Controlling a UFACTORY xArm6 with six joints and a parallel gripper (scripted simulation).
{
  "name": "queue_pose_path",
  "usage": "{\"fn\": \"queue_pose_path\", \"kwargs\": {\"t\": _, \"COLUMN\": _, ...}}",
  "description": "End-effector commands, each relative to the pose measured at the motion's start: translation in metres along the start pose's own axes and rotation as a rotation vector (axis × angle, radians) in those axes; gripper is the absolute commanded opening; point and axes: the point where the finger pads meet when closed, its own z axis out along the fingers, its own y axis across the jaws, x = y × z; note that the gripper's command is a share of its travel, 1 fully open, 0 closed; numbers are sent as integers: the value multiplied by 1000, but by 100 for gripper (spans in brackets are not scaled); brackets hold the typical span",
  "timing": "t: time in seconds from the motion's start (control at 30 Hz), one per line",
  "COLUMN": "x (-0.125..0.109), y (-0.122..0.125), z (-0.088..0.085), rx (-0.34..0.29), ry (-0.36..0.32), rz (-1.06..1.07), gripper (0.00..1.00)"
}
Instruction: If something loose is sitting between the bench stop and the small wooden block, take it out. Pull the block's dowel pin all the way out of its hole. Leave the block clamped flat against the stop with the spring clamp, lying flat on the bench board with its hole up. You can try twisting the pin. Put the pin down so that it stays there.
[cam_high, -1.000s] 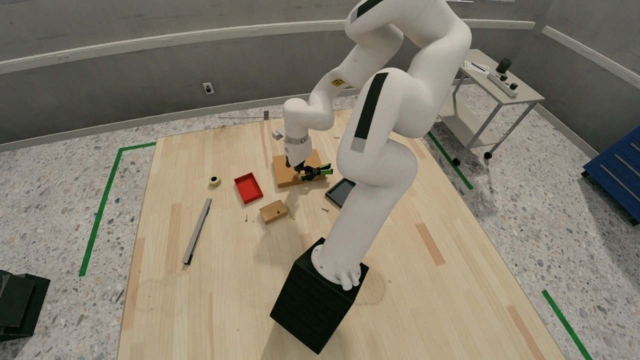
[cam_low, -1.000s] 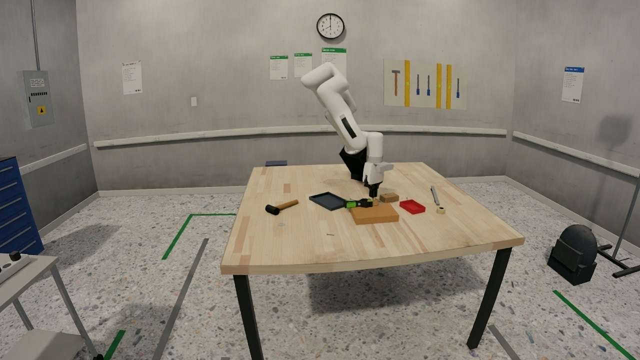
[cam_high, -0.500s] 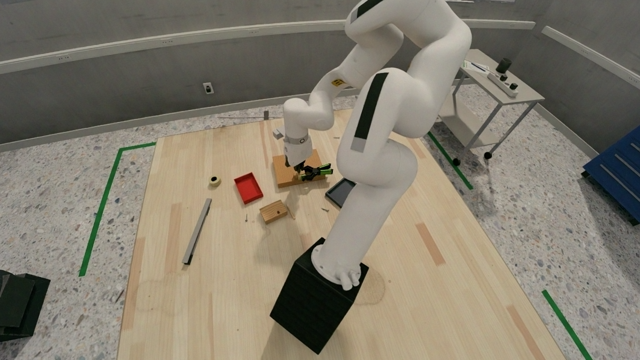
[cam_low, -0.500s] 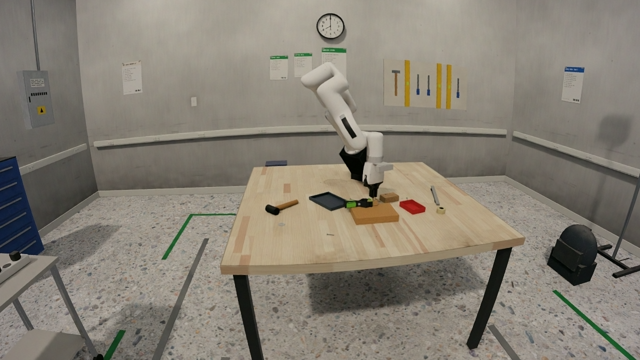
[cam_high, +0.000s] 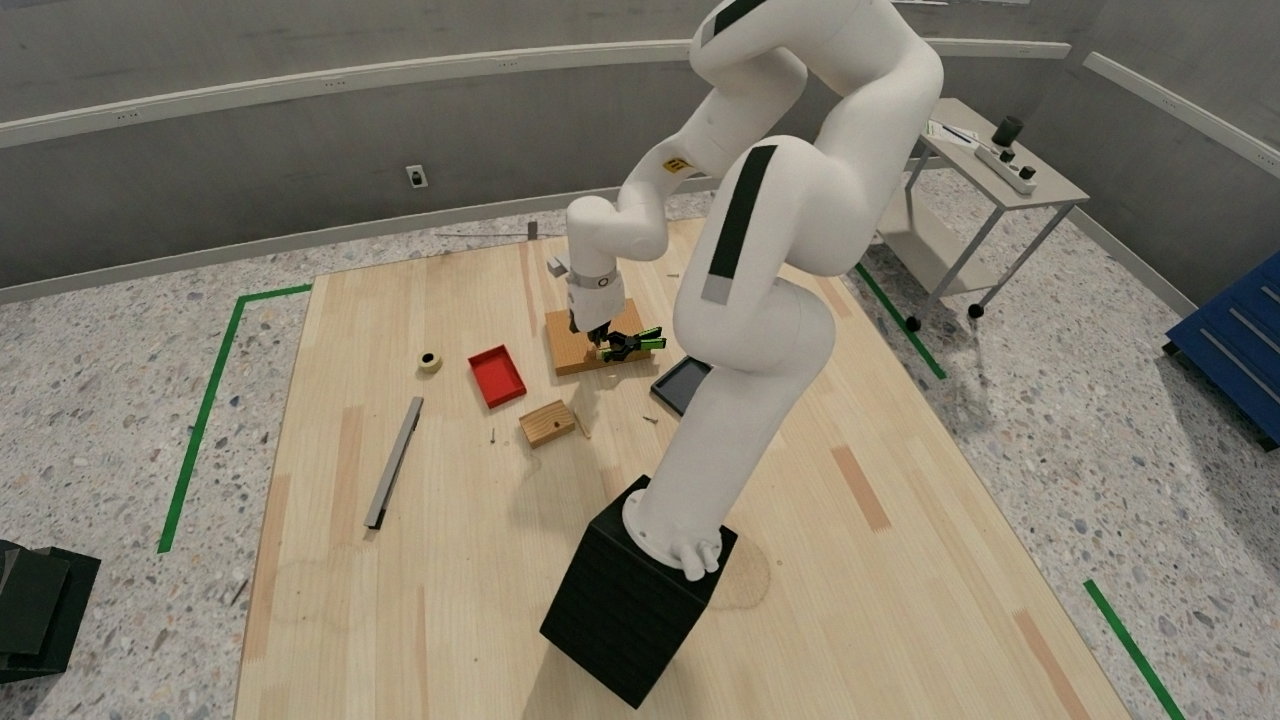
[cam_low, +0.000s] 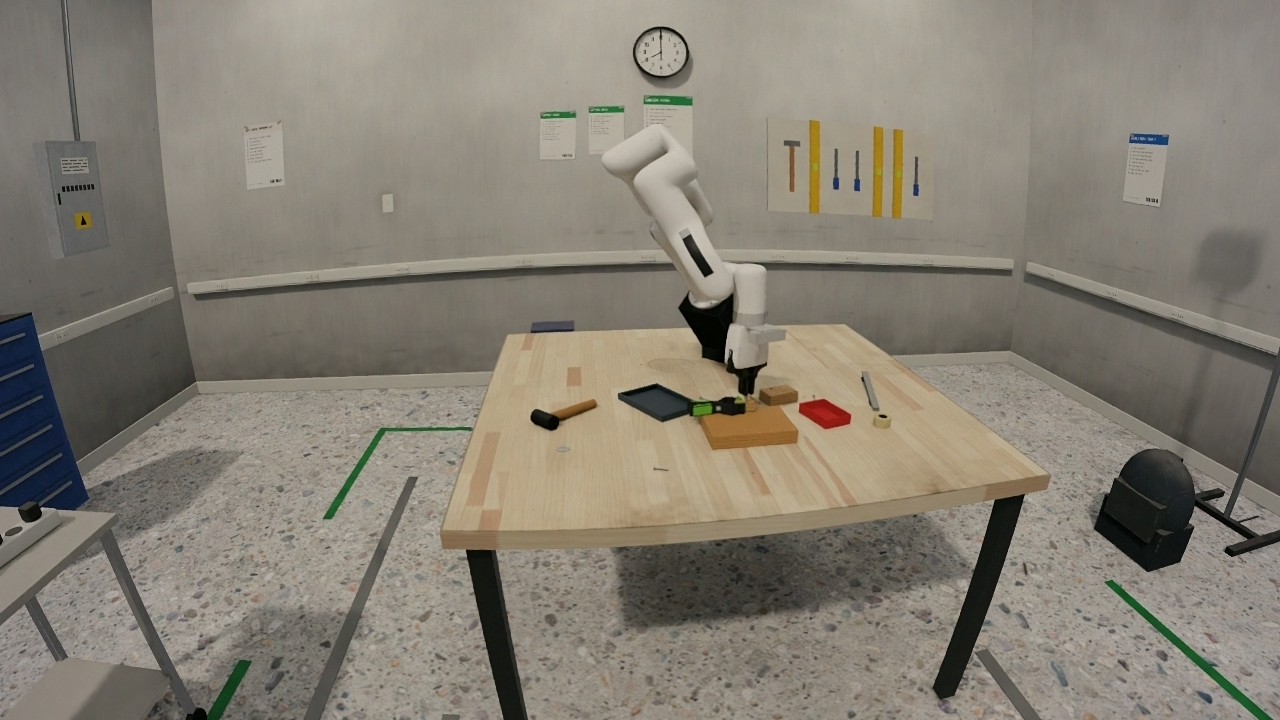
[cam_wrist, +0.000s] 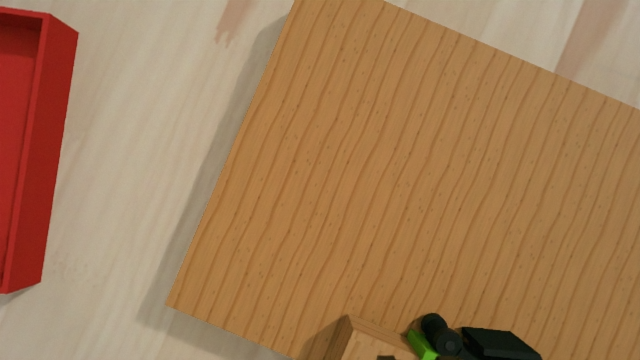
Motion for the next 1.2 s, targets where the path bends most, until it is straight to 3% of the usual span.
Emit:
{"fn": "queue_pose_path", "kwargs": {"t": 0.0, "x": 1, "y": 0, "z": -1, "rx": 0, "ry": 3, "rz": 20, "gripper": 0}}
{"fn": "queue_pose_path", "kwargs": {"t": 1.17, "x": 1, "y": 0, "z": -1, "rx": 0, "ry": 3, "rz": 110, "gripper": 0}}
